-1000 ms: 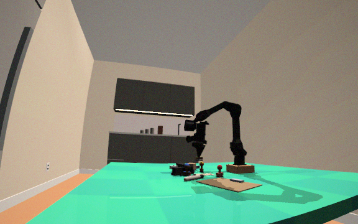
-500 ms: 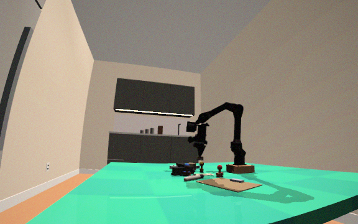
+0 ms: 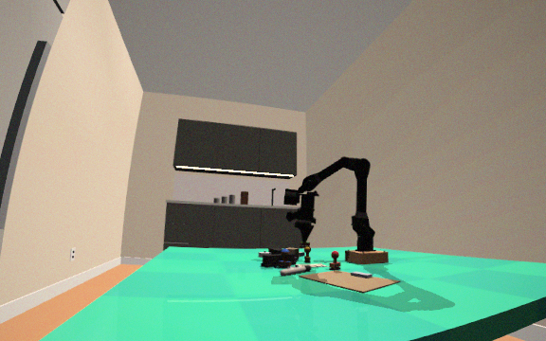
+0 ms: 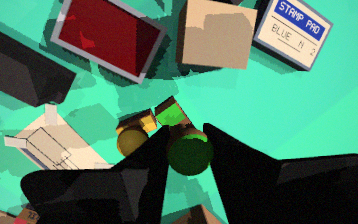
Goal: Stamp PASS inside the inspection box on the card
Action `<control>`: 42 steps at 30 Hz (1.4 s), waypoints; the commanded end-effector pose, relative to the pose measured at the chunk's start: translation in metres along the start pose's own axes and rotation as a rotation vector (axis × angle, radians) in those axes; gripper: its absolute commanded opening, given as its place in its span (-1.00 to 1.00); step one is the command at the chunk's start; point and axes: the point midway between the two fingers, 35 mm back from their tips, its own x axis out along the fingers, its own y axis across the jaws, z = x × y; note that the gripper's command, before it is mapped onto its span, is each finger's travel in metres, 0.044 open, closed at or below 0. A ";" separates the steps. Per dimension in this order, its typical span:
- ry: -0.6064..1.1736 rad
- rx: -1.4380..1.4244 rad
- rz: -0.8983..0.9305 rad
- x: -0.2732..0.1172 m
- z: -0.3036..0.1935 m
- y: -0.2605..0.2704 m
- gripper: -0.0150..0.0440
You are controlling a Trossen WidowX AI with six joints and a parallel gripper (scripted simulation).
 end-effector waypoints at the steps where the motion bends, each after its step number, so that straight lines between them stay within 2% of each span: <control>1: 0.006 -0.006 -0.005 0.009 -0.002 0.000 -0.49; 33: 0.007 -0.006 -0.005 0.053 -0.009 0.006 -0.49; 42: 0.003 0.000 -0.001 0.050 -0.007 0.006 0.31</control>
